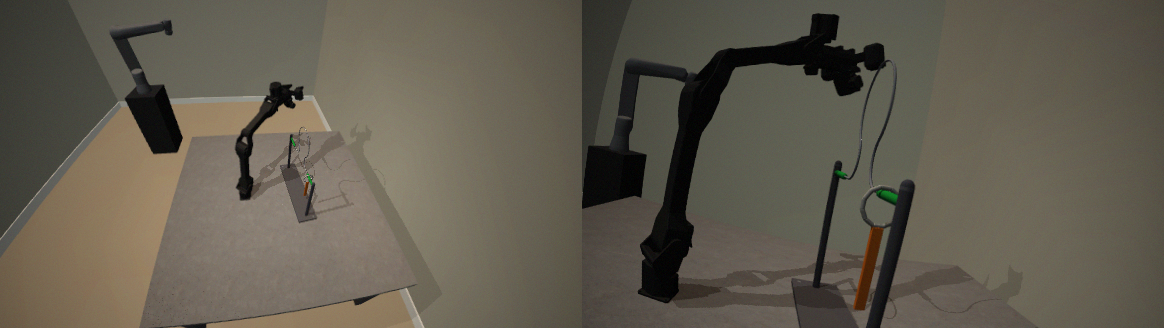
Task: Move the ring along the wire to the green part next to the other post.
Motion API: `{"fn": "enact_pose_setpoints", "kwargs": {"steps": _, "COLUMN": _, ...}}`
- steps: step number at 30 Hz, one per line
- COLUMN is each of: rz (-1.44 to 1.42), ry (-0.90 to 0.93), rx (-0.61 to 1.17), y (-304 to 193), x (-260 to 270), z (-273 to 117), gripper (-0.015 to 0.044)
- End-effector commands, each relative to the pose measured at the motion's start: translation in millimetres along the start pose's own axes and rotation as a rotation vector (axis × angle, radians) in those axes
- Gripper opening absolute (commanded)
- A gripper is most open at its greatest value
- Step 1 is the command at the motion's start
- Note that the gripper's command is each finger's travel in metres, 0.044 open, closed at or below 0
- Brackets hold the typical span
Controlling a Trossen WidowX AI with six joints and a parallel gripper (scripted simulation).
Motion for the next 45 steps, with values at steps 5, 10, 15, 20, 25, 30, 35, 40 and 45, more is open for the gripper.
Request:
{"fn": "enact_pose_setpoints", "kwargs": {"steps": 5, "rz": -0.045, "ry": 0.043, "rx": -0.025, "y": 3, "x": 18, "z": -8, "gripper": 0.0269}}
{"fn": "enact_pose_setpoints", "kwargs": {"steps": 10, "rz": -0.15, "ry": 0.141, "rx": -0.089, "y": 9, "x": 57, "z": -31, "gripper": 0.016}}
{"fn": "enact_pose_setpoints", "kwargs": {"steps": 15, "rz": -0.255, "ry": 0.236, "rx": -0.163, "y": 14, "x": 92, "z": -57, "gripper": 0.016}}
{"fn": "enact_pose_setpoints", "kwargs": {"steps": 20, "rz": -0.357, "ry": 0.326, "rx": -0.245, "y": 17, "x": 122, "z": -88, "gripper": 0.016}}
{"fn": "enact_pose_setpoints", "kwargs": {"steps": 25, "rz": -0.456, "ry": 0.412, "rx": -0.337, "y": 20, "x": 147, "z": -121, "gripper": 0.016}}
{"fn": "enact_pose_setpoints", "kwargs": {"steps": 30, "rz": -0.536, "ry": 0.483, "rx": -0.428, "y": 23, "x": 166, "z": -151, "gripper": 0.016}}
{"fn": "enact_pose_setpoints", "kwargs": {"steps": 35, "rz": -0.598, "ry": 0.553, "rx": -0.543, "y": 41, "x": 193, "z": -175, "gripper": 0.016}}
{"fn": "enact_pose_setpoints", "kwargs": {"steps": 40, "rz": -0.656, "ry": 0.619, "rx": -0.674, "y": 59, "x": 219, "z": -205, "gripper": 0.016}}
{"fn": "enact_pose_setpoints", "kwargs": {"steps": 45, "rz": -0.703, "ry": 0.68, "rx": -0.81, "y": 75, "x": 242, "z": -239, "gripper": 0.016}}
Point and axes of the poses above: the point midway between the two fingers, 35 mm back from their tips, its own z axis out along the fingers, its own x axis across the jaws, y = z × x, the point moved 4 cm from there along -z, back along the fingers, and after that the axes turned 9 degrees about -z, right-handed, at the moved point
